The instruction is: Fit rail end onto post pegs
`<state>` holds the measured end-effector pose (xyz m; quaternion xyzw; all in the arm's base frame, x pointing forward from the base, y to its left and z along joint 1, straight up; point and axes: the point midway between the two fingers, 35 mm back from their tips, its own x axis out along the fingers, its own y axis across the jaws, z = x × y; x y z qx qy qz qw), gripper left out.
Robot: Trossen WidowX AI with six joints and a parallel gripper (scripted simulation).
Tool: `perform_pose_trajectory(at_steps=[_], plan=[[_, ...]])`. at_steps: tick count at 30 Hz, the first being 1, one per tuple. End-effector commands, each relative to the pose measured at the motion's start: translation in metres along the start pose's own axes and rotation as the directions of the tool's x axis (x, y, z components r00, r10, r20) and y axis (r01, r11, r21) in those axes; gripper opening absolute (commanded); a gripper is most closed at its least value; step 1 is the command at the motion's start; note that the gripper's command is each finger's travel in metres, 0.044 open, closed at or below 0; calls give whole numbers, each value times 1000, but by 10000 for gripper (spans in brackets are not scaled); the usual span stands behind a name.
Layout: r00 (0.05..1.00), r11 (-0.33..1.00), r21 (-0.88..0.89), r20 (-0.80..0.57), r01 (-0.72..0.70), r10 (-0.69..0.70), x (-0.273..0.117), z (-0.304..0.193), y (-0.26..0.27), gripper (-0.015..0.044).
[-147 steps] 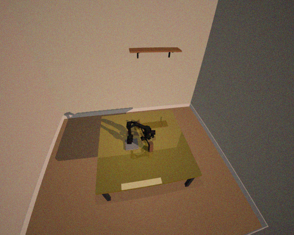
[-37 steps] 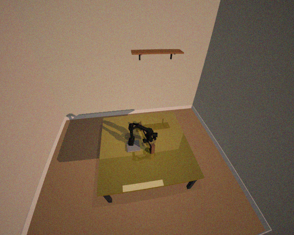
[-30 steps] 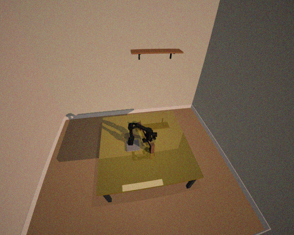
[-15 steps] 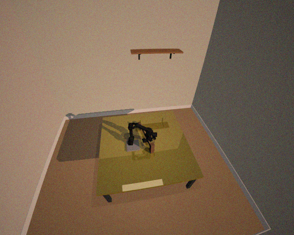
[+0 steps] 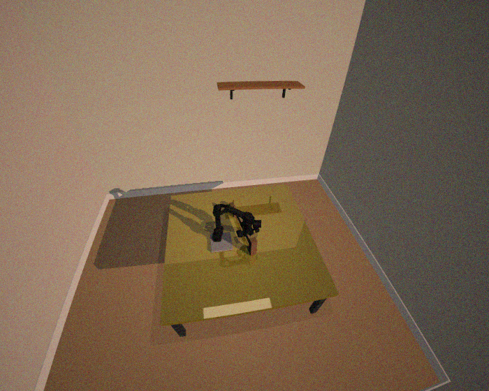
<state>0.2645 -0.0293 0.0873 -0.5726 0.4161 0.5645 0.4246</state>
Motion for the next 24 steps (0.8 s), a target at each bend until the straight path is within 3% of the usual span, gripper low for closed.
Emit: perform_pose_trajectory(at_steps=[1, 24], plan=[[1000, 1000, 3, -7, 6, -6, -2, 1, -1, 0], [1000, 1000, 3, -7, 6, -6, -1, 3, -1, 0]])
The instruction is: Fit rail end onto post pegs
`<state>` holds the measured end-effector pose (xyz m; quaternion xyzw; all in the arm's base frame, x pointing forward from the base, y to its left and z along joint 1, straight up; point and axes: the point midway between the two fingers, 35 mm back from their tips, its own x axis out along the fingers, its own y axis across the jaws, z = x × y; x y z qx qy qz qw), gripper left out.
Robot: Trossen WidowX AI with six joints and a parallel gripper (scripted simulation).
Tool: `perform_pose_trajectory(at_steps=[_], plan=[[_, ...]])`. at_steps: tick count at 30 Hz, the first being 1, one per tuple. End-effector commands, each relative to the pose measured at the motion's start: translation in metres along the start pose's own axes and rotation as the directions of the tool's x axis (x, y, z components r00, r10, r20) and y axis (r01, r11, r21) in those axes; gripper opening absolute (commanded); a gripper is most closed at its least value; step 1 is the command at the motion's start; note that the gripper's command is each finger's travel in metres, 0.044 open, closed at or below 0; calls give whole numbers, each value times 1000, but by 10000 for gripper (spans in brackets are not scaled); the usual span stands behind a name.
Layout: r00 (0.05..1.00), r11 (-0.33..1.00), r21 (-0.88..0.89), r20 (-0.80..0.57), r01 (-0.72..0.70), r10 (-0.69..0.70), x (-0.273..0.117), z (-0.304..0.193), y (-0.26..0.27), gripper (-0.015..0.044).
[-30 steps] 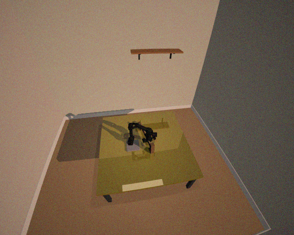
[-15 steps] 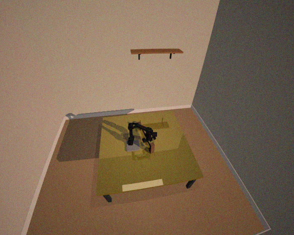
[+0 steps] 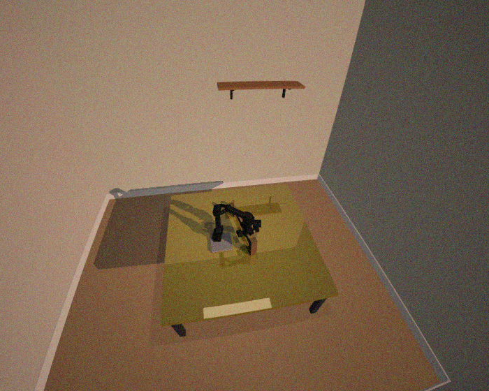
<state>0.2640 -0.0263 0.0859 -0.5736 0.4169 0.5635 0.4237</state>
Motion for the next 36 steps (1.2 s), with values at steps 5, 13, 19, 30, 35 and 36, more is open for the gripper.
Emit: perform_pose_trajectory(at_steps=[5, 13, 19, 30, 35, 36], plan=[[1000, 1000, 3, -4, 6, -6, -3, 0, 0, 0], [1000, 1000, 3, -4, 6, -6, -3, -2, 0, 0], [1000, 1000, 3, -4, 6, -6, -4, -4, 0, 0], [1000, 1000, 3, -4, 6, -6, -3, -7, 0, 0], [1000, 1000, 3, -4, 6, -6, -3, -7, 0, 0], [1000, 1000, 3, -4, 6, -6, -3, -7, 0, 0]])
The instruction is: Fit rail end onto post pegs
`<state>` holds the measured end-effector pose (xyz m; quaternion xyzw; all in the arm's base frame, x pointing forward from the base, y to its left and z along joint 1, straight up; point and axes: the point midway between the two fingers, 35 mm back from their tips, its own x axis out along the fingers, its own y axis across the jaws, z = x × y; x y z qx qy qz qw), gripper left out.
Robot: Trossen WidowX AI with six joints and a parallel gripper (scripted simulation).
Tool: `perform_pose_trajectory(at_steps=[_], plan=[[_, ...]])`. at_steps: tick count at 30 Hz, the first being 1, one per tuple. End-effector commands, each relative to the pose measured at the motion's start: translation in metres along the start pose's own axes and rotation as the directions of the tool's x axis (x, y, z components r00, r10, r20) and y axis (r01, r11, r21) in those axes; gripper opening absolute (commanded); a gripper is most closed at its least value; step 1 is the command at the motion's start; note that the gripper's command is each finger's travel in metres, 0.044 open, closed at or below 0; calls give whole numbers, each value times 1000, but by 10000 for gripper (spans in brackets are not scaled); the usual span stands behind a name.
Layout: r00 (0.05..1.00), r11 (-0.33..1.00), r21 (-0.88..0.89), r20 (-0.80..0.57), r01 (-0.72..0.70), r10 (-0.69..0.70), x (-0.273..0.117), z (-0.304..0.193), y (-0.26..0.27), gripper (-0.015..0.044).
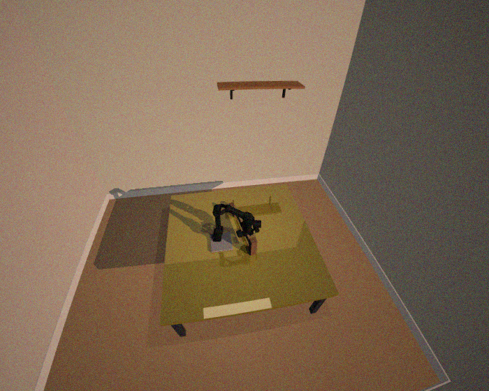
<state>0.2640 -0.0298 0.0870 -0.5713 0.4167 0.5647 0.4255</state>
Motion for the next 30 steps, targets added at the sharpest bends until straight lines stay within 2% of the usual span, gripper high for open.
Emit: perform_pose_trajectory(at_steps=[1, 30], plan=[[1000, 1000, 0, -10, 7, -7, -2, -3, -2, 0], [1000, 1000, 0, -9, 7, -7, 0, 3, -1, 0]])
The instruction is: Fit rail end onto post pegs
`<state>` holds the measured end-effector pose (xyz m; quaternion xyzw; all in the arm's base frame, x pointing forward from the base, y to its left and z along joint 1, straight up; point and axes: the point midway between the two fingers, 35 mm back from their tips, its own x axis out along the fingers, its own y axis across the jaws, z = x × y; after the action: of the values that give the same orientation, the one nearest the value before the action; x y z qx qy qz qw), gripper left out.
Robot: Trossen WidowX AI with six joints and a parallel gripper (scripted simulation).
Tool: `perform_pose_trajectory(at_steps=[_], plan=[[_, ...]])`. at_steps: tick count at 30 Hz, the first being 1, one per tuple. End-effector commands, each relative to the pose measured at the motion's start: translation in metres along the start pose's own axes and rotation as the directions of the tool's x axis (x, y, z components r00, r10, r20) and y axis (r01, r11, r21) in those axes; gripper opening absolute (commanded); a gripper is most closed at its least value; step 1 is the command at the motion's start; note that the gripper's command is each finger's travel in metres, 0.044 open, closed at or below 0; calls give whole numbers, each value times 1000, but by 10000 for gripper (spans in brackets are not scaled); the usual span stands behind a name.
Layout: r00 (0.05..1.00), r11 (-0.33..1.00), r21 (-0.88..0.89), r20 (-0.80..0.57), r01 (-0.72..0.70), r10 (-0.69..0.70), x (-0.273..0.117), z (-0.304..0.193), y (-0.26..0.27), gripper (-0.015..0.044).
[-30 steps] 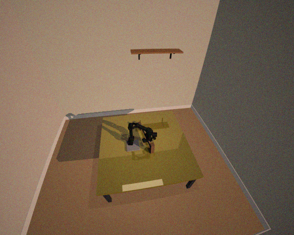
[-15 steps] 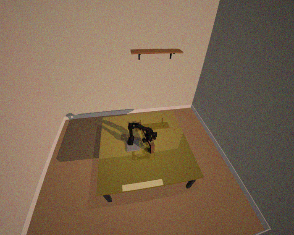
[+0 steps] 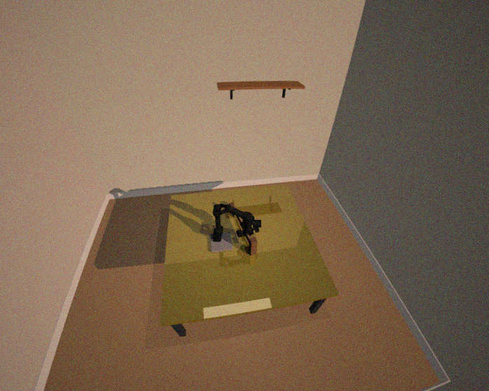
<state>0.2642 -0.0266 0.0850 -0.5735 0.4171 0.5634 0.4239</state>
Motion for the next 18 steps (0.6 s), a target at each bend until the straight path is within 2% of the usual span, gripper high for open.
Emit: perform_pose_trajectory(at_steps=[1, 18], plan=[[1000, 1000, 2, -3, 6, -6, -2, 0, 0, 0], [1000, 1000, 2, -4, 6, -6, -4, -1, 0, 0]])
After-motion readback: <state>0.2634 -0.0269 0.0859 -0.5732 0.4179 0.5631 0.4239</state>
